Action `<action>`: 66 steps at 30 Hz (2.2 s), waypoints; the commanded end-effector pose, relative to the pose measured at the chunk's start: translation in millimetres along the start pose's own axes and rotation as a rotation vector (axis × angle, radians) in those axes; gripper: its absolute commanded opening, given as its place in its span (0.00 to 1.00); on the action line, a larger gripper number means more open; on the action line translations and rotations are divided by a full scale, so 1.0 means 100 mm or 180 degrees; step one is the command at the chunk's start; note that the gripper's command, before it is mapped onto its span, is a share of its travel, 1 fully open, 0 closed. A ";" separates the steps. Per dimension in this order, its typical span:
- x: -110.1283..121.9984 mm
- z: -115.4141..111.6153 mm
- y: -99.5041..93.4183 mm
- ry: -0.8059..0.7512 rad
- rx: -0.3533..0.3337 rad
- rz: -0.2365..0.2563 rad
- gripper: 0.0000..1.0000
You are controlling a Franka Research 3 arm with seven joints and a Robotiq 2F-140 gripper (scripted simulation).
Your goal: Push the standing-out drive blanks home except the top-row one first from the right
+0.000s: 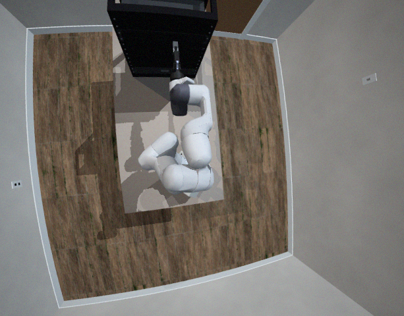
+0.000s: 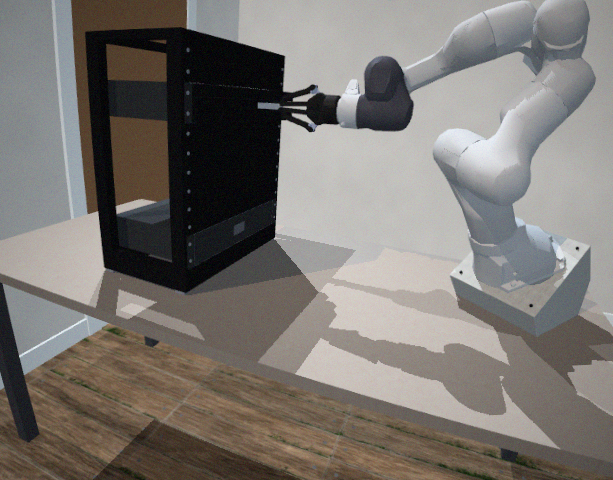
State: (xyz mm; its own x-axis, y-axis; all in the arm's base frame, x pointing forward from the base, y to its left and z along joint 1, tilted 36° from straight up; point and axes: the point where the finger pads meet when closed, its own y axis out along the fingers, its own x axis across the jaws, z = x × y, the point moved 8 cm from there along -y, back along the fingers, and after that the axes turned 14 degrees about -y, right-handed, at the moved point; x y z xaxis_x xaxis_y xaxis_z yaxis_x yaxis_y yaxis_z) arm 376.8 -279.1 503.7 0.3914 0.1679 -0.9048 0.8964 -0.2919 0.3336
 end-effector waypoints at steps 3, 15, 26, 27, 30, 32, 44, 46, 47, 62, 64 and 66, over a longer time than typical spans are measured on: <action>-0.07 0.08 0.04 -0.0001 0.0054 0.0054 0.00; -0.07 0.08 0.05 -0.0001 0.0054 0.0054 0.00; -0.07 0.08 0.05 -0.0001 0.0054 0.0054 0.00; -0.07 0.08 0.05 -0.0001 0.0054 0.0054 0.00; -0.07 0.08 0.05 -0.0001 0.0054 0.0054 0.00; -0.07 0.08 0.06 -0.0001 0.0054 0.0054 0.00; -0.08 0.09 0.08 -0.0001 0.0054 0.0054 0.00; -0.08 0.09 0.08 -0.0001 0.0054 0.0054 0.00; -0.08 0.09 0.08 -0.0001 0.0054 0.0054 0.00; -0.09 0.09 0.09 -0.0001 0.0054 0.0054 0.00; -0.09 0.09 0.10 -0.0001 0.0054 0.0054 0.00; -0.09 0.09 0.11 -0.0001 0.0054 0.0054 0.00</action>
State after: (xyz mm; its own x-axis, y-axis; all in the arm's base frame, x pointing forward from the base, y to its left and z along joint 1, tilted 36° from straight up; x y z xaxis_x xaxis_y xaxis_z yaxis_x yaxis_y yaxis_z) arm 382.4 -281.5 506.6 0.3863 0.1688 -0.9068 0.8991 -0.2886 0.3292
